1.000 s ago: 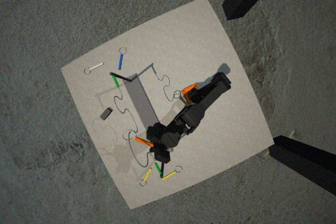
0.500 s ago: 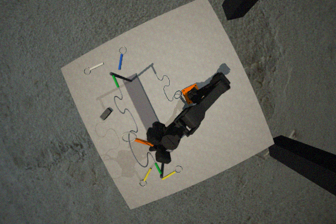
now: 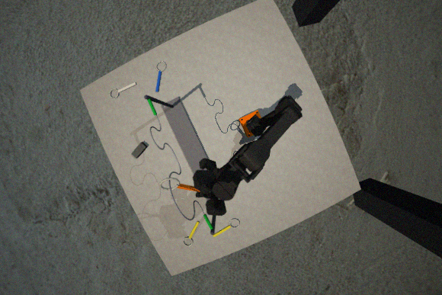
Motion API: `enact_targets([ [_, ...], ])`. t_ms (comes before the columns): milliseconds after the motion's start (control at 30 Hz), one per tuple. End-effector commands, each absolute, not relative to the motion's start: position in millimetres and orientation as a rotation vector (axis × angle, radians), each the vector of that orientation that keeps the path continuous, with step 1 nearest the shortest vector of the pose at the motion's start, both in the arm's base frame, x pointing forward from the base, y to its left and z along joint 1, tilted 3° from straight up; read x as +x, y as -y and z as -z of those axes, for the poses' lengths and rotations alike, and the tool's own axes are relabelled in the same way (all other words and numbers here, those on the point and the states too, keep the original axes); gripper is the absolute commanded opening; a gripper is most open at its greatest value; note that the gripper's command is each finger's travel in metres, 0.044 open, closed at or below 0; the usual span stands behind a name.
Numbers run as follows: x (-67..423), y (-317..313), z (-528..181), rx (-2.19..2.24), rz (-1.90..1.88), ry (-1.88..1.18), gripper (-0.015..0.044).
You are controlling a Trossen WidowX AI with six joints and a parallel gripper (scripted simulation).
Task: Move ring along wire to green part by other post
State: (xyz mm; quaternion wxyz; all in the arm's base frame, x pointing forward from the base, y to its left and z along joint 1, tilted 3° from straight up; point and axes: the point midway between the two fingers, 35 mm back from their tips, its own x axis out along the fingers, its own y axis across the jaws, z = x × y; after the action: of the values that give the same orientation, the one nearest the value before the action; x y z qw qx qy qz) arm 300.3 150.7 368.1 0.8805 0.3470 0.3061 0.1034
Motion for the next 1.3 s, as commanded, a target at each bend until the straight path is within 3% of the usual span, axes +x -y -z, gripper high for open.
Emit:
enact_targets([
  [0,300,-150,-372,0.685,-0.213,-0.625,-0.015],
  [1267,302,-136,-363,0.229,-0.105,-0.581,-0.015],
])
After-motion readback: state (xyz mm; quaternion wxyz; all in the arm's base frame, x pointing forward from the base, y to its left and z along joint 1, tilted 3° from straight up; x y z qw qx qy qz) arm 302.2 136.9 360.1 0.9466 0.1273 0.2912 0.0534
